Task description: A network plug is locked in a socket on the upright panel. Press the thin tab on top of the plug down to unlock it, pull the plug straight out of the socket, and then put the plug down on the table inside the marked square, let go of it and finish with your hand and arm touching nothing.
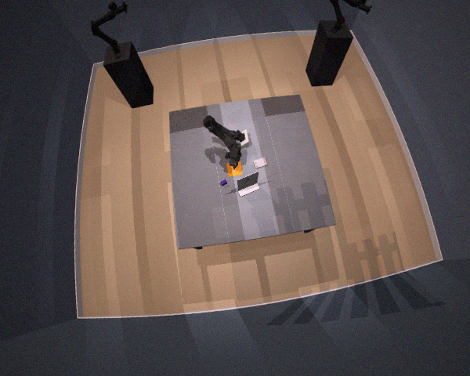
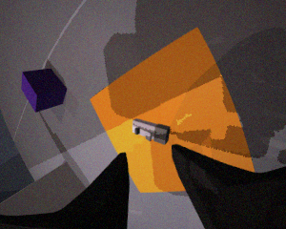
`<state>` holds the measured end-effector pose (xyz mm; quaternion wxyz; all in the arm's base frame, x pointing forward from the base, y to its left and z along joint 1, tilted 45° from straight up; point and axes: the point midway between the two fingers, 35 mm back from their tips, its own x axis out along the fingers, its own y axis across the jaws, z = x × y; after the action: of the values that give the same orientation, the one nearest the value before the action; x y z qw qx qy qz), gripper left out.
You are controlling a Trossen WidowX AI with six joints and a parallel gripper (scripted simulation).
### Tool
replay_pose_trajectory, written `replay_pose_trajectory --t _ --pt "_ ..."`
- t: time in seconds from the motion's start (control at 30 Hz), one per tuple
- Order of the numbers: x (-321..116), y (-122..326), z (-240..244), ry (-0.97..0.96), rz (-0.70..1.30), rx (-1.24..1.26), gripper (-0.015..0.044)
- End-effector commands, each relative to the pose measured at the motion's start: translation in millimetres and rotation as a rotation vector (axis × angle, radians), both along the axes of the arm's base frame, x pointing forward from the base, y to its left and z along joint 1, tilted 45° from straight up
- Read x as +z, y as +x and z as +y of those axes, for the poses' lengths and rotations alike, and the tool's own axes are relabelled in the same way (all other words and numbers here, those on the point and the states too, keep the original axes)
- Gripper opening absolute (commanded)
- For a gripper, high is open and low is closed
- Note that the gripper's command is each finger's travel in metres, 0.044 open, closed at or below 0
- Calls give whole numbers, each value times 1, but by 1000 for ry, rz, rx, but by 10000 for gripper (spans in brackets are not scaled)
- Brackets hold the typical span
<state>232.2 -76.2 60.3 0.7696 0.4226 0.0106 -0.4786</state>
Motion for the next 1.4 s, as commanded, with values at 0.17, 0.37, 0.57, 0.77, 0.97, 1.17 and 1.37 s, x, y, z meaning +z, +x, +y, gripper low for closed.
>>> replay_pose_trajectory --t 0.17,0.37,0.57,0.77,0.97,1.17,1.37 --pt "5 -2 6 1 -10 -3 156" --pt "7 -5 10 0 -10 -2 156" --pt "9 -9 13 -2 -10 -1 156" --pt "10 -8 16 3 -7 -1 156" --pt "12 -8 21 9 -3 -3 156" --pt "14 -7 25 14 0 -4 156" --pt "17 -7 29 18 3 -5 156"
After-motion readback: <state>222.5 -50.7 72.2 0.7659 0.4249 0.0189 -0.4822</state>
